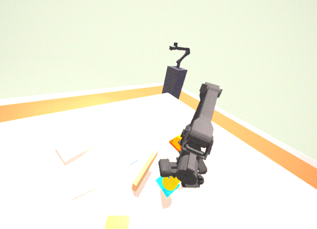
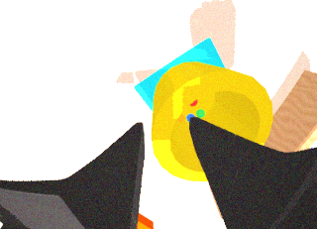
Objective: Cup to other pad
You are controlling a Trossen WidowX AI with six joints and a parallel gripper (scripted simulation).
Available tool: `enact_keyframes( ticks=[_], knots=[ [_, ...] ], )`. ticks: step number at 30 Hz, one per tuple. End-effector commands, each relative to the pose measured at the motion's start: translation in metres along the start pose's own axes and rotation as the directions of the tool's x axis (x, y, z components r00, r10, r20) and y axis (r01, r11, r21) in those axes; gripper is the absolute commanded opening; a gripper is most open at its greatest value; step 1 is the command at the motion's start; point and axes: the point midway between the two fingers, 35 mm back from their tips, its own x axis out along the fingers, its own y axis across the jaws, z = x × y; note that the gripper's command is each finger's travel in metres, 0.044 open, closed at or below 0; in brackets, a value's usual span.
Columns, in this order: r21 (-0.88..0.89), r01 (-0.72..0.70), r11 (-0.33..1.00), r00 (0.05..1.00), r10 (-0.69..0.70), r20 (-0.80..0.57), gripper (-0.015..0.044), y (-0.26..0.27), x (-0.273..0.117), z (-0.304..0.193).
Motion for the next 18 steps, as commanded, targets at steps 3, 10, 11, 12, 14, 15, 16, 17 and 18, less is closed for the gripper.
enact_keyframes(
  ticks=[3,10,11,12,14,15,16,17,18],
  knots=[
    [0.003,0.005,1.000,1.000,-0.005,0.003,0.0147,-0.001,-0.009,0.001],
    [0.004,0.005,1.000,1.000,-0.005,0.002,0.0147,-0.001,-0.018,0.001],
    [0.004,0.005,1.000,1.000,-0.005,0.002,0.0147,-0.001,-0.019,0.001],
    [0.004,0.005,1.000,1.000,-0.005,0.002,0.0147,-0.001,-0.020,0.001],
    [0.004,0.006,1.000,1.000,-0.006,0.002,0.0147,0.000,-0.023,0.001],
    [0.004,0.006,1.000,1.000,-0.006,0.001,0.0147,0.000,-0.024,0.001],
    [0.004,0.006,1.000,1.000,-0.006,0.001,0.0147,0.000,-0.025,0.001],
    [0.005,0.006,1.000,1.000,-0.006,0.001,0.0147,0.000,-0.027,0.001],
    [0.005,0.006,1.000,1.000,-0.006,0.001,0.0147,0.000,-0.028,0.001]
  ],
)
